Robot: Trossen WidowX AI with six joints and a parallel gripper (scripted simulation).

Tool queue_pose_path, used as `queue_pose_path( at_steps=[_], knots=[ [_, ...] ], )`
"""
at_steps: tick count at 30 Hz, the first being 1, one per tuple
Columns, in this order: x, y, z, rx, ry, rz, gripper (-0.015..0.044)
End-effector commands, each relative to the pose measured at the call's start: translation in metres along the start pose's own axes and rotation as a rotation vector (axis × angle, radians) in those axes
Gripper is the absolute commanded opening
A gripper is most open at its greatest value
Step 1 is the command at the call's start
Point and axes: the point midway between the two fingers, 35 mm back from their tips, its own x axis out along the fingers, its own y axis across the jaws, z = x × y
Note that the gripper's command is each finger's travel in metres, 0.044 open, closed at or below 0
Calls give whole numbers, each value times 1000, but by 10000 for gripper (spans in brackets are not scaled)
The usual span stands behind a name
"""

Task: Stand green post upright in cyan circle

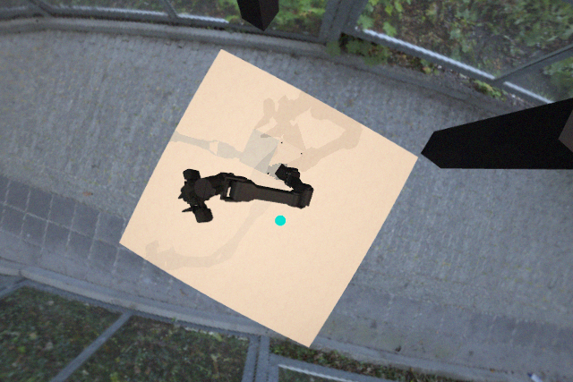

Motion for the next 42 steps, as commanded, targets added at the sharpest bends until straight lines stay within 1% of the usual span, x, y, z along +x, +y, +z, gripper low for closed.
queue_pose_path(
  at_steps=[1, 9, 16, 23, 31, 34, 38, 42],
  knots=[
    [27, -12, -36, 8, 118, -46, 233],
    [68, -28, -118, 4, 390, -129, 233],
    [84, -39, -193, -18, 645, -195, 233],
    [83, -47, -266, -51, 913, -250, 233],
    [64, -53, -336, -93, 1218, -297, 233],
    [60, -53, -346, -99, 1269, -303, 233],
    [60, -54, -349, -100, 1272, -304, 233],
    [78, -66, -389, -100, 1271, -303, 233]
  ],
)
